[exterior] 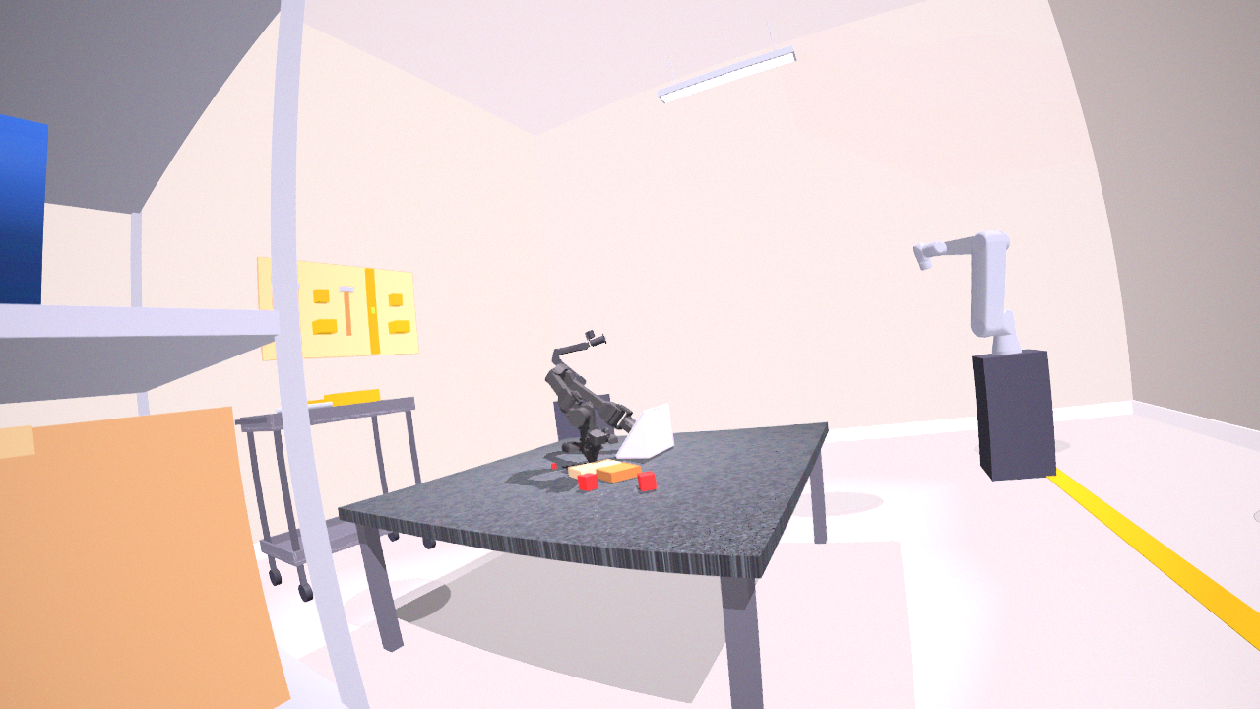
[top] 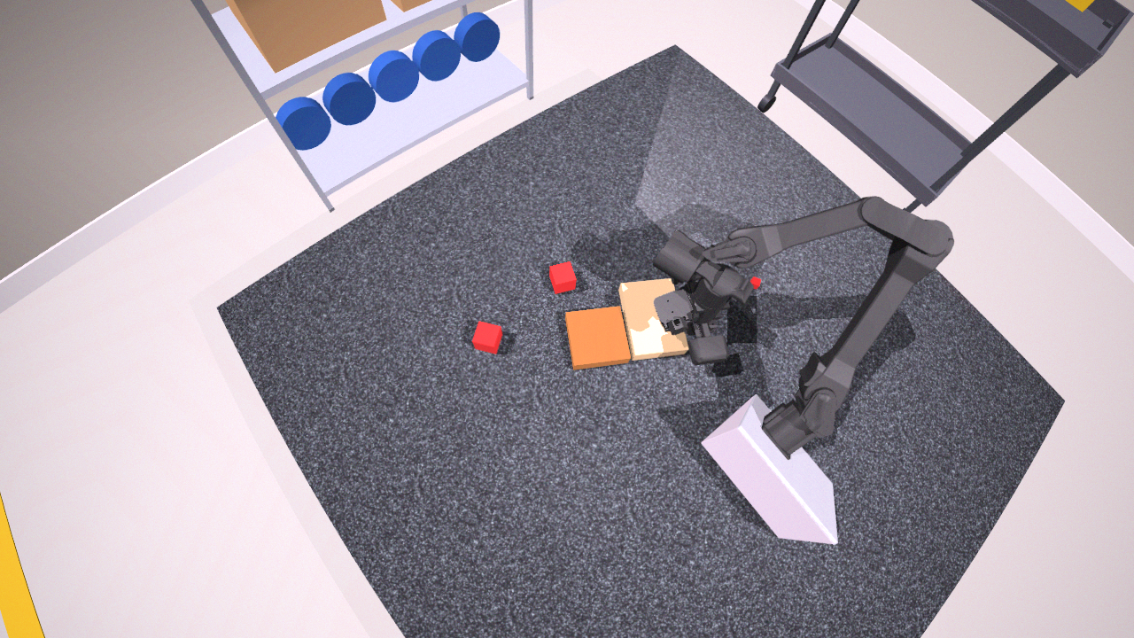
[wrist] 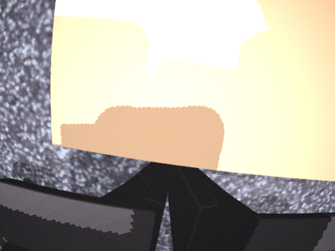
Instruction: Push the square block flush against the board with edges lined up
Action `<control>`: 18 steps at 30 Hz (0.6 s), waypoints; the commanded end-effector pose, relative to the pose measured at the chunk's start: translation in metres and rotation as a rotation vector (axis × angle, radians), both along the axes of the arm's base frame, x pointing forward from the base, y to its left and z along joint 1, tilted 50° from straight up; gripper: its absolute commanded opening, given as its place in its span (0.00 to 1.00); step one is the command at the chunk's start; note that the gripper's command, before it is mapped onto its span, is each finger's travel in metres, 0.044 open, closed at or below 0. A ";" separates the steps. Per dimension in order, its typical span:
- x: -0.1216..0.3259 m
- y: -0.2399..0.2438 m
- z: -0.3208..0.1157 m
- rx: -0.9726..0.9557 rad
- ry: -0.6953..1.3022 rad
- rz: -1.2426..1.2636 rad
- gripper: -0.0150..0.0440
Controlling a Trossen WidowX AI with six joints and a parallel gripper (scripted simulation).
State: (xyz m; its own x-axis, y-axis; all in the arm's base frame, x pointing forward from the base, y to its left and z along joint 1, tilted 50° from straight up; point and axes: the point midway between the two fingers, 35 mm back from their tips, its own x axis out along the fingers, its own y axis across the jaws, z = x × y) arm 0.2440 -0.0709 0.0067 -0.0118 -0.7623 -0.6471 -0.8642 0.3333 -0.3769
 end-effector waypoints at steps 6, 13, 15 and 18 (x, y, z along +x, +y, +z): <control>0.006 0.005 -0.005 0.006 -0.009 -0.004 0.25; 0.009 0.008 -0.009 0.007 -0.009 -0.004 0.25; 0.010 0.009 -0.009 0.007 -0.009 -0.004 0.25; 0.009 0.007 -0.007 0.007 -0.009 -0.003 0.25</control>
State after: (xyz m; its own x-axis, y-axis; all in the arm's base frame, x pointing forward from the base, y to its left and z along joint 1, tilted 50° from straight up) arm 0.2514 -0.0639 -0.0012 -0.0108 -0.7623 -0.6472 -0.8640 0.3329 -0.3777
